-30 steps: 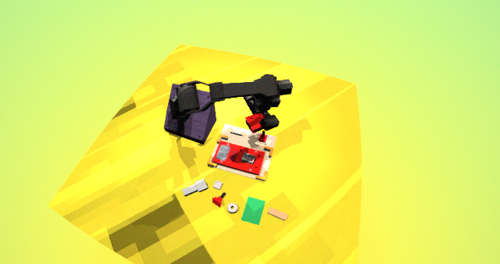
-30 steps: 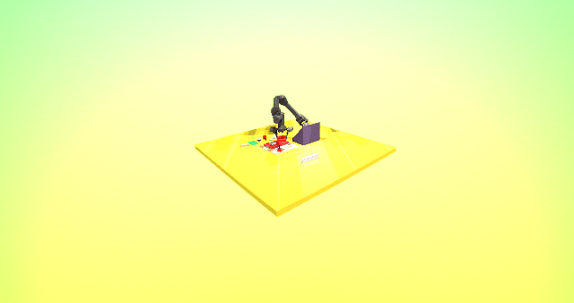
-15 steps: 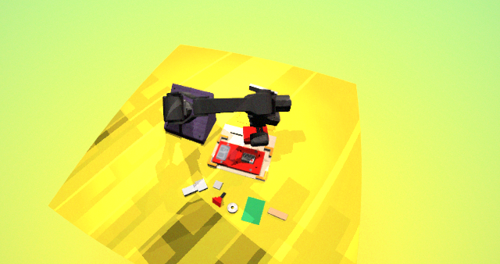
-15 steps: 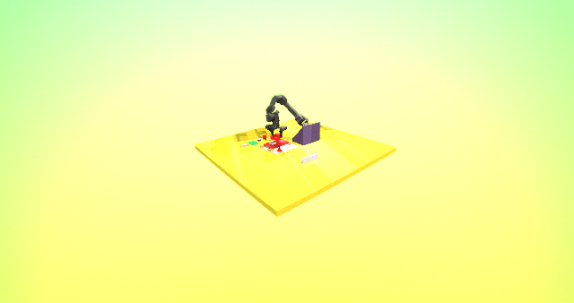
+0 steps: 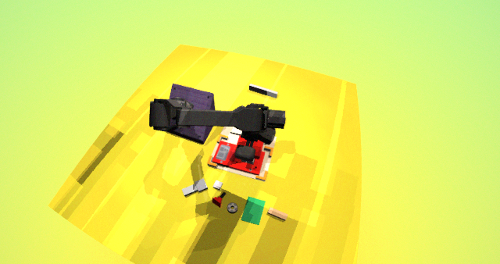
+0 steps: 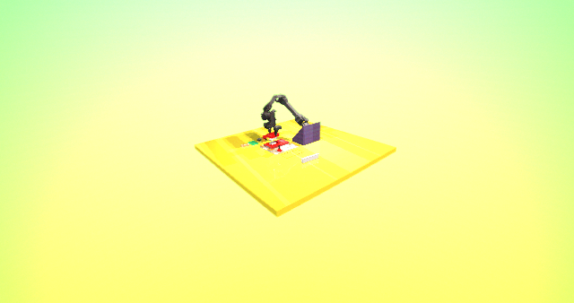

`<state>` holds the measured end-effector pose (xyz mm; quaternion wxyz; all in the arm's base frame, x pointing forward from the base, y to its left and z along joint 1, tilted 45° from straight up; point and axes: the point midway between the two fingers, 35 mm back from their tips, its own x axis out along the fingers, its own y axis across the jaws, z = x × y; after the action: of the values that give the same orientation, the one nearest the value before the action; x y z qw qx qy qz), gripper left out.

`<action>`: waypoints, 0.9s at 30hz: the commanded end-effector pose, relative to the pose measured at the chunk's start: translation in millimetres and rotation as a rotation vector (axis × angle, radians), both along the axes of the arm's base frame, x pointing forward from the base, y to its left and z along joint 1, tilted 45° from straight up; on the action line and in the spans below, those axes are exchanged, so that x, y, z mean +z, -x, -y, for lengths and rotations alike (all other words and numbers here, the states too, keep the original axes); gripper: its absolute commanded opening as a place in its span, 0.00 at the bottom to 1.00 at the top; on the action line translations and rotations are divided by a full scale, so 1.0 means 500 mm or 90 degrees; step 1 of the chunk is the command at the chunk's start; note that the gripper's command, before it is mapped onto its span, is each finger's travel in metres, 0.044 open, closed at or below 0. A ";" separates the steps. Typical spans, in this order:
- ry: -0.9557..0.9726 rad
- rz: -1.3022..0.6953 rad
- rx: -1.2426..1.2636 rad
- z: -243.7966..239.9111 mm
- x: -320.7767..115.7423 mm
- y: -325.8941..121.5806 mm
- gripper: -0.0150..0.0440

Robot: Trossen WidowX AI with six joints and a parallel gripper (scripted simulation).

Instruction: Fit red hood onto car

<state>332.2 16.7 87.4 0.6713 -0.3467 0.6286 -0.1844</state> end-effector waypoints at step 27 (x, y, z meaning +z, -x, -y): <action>0.002 0.013 -0.010 0.076 -0.060 -0.019 0.25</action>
<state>340.6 -20.5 57.0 0.6766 -0.3376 0.6249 -0.1943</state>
